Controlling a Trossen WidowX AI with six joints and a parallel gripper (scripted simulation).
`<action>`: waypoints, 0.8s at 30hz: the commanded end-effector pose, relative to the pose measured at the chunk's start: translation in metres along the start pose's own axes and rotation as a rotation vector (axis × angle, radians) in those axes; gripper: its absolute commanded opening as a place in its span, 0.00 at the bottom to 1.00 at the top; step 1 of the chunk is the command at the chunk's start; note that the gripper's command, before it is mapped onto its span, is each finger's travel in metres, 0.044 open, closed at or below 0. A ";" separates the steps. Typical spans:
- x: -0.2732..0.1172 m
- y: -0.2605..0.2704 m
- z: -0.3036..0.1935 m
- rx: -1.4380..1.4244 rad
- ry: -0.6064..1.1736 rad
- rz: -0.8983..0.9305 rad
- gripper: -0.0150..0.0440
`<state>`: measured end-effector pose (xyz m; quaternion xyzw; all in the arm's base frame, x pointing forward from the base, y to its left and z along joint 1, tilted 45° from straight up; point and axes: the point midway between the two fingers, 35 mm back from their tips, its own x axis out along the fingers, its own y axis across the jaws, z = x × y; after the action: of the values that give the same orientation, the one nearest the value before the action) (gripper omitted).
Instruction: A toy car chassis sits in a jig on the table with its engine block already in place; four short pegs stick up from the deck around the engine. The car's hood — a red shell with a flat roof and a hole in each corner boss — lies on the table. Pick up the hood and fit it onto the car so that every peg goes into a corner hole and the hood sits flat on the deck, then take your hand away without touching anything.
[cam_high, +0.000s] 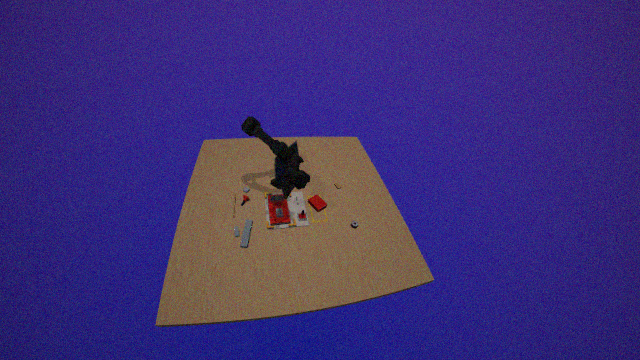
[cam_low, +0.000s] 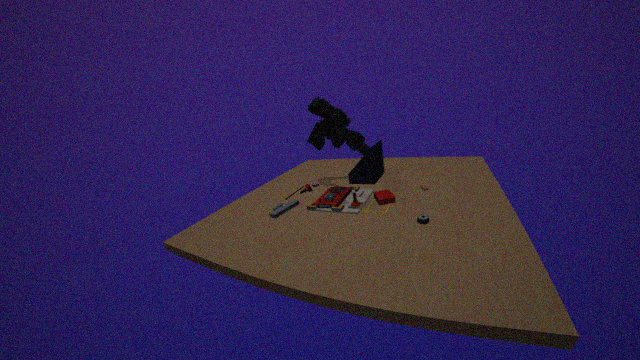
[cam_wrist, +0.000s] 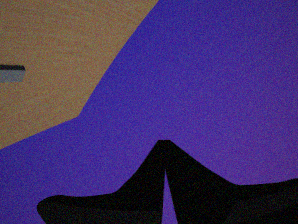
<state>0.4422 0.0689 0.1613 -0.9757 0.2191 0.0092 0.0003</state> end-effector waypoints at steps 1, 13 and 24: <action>0.000 -0.001 0.001 0.007 -0.005 -0.001 0.30; -0.007 -0.030 0.106 0.453 -0.350 0.052 0.83; -0.040 -0.024 0.197 0.843 -0.588 0.378 1.00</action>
<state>0.4364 0.1011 0.0204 -0.8866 0.2776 0.1607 0.3331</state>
